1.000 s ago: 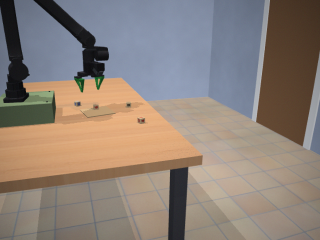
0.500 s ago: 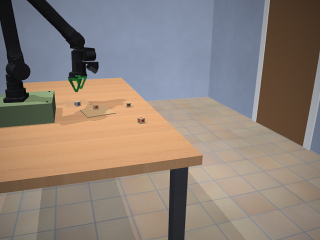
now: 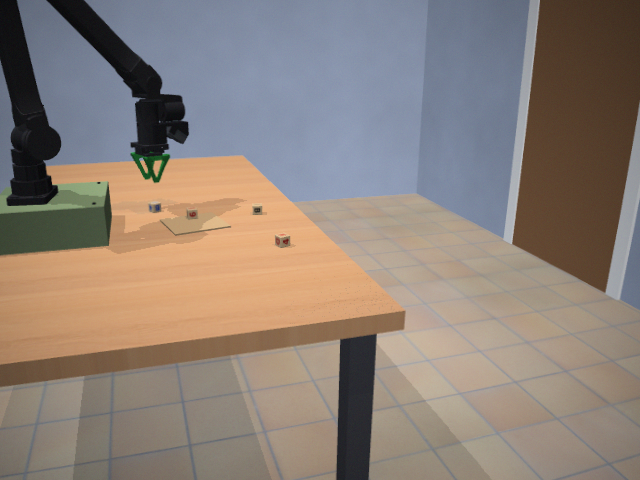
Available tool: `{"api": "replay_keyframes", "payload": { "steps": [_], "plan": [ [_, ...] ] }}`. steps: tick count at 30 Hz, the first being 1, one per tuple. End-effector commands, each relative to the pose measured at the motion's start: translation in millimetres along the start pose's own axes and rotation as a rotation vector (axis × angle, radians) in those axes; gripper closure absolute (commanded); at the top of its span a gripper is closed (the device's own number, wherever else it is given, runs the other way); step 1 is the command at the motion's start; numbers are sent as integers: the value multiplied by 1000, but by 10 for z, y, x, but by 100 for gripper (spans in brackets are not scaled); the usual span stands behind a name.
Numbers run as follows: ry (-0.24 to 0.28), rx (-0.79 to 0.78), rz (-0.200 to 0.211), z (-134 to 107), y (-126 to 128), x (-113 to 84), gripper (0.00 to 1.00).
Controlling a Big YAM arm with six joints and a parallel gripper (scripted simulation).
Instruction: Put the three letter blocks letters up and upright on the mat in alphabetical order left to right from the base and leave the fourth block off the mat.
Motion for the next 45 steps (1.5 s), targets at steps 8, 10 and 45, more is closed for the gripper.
{"api": "replay_keyframes", "payload": {
  "steps": [8, 10, 45],
  "plan": [
    [-61, -147, 25, 82, -27, -92, 42],
    [-61, -147, 24, 82, -26, -92, 42],
    [-28, -144, 24, 44, -34, 86, 42]
  ]
}}
Point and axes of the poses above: the point where the finger pads meet when closed, its own x axis out along the fingers, its own y axis across the jaws, z = x × y, the point moved 6 cm from there along -x, back along the fingers, and after that the axes turned 1 degree about -x, right-handed, at the moved point
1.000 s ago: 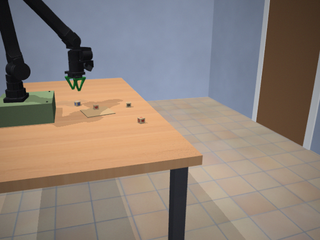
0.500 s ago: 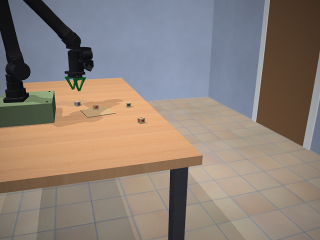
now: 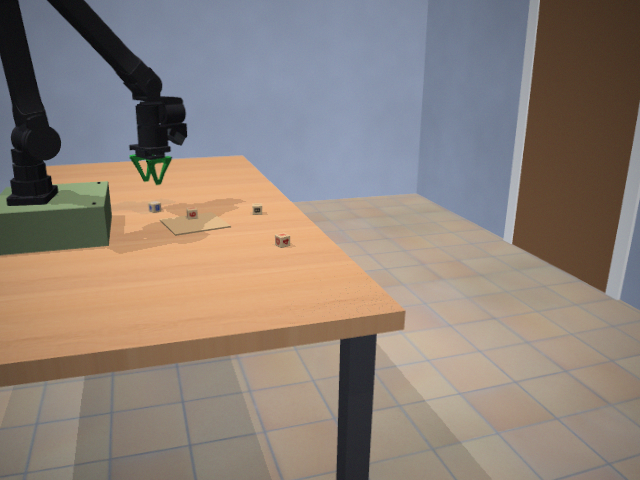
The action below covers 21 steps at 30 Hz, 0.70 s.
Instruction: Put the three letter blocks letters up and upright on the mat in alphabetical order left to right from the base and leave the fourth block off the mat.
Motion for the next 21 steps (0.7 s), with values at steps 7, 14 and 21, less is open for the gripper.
{"api": "replay_keyframes", "payload": {
  "steps": [7, 14, 21],
  "plan": [
    [-23, 0, 2, 41, -36, 76, 42],
    [-18, 0, 2, 35, -37, 202, 42],
    [-17, 0, 2, 34, -37, 297, 42]
  ]
}}
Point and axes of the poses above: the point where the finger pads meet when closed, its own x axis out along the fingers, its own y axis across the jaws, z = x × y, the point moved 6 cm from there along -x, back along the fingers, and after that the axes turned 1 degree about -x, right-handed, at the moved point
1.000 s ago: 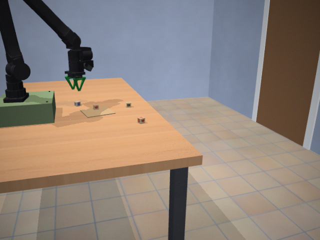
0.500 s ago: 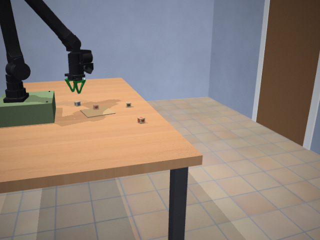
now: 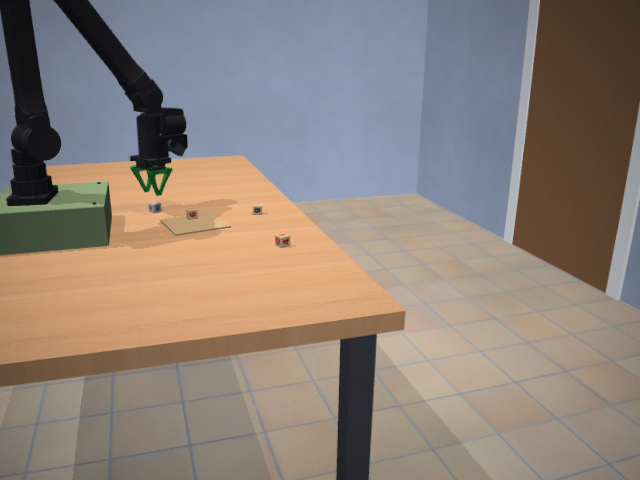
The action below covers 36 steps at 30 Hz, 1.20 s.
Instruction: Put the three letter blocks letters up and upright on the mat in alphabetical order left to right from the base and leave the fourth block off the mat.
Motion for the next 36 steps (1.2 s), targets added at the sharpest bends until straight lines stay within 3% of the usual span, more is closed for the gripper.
{"api": "replay_keyframes", "payload": {
  "steps": [1, 2, 4, 11, 14, 36],
  "plan": [
    [-23, 0, 2, 45, -36, 11, 42],
    [-53, 2, 0, 96, -41, -61, 42],
    [-23, 1, 2, 44, -38, 53, 42],
    [-23, 1, 2, 43, -39, 132, 42],
    [-42, 1, 0, 93, -41, 102, 42],
    [-33, 1, 1, 56, -39, 150, 42]
  ]
}}
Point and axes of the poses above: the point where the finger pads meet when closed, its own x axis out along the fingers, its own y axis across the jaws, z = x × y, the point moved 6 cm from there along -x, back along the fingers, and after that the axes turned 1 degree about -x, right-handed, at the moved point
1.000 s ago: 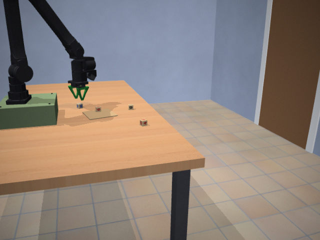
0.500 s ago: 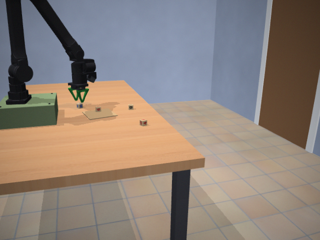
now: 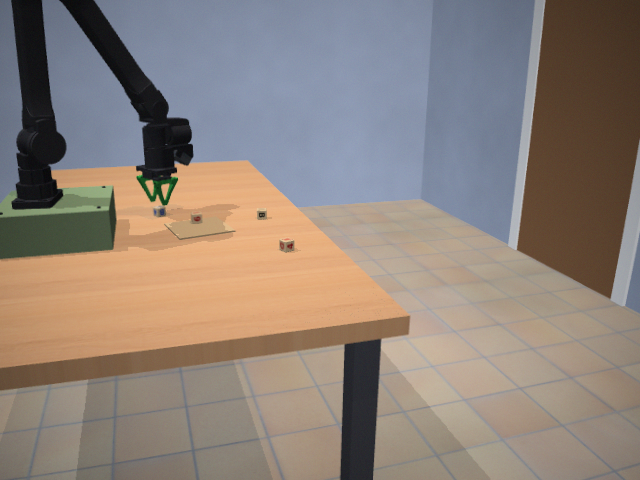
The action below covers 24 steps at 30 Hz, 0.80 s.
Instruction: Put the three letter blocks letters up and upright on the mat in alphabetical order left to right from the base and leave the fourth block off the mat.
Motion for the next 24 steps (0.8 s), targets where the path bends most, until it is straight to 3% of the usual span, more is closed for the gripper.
{"api": "replay_keyframes", "payload": {
  "steps": [1, 16, 24],
  "plan": [
    [-21, 1, 2, 30, -35, -5, 42],
    [-20, 1, 2, 28, -35, 0, 42],
    [-10, 1, 3, 15, -35, 98, 42]
  ]
}}
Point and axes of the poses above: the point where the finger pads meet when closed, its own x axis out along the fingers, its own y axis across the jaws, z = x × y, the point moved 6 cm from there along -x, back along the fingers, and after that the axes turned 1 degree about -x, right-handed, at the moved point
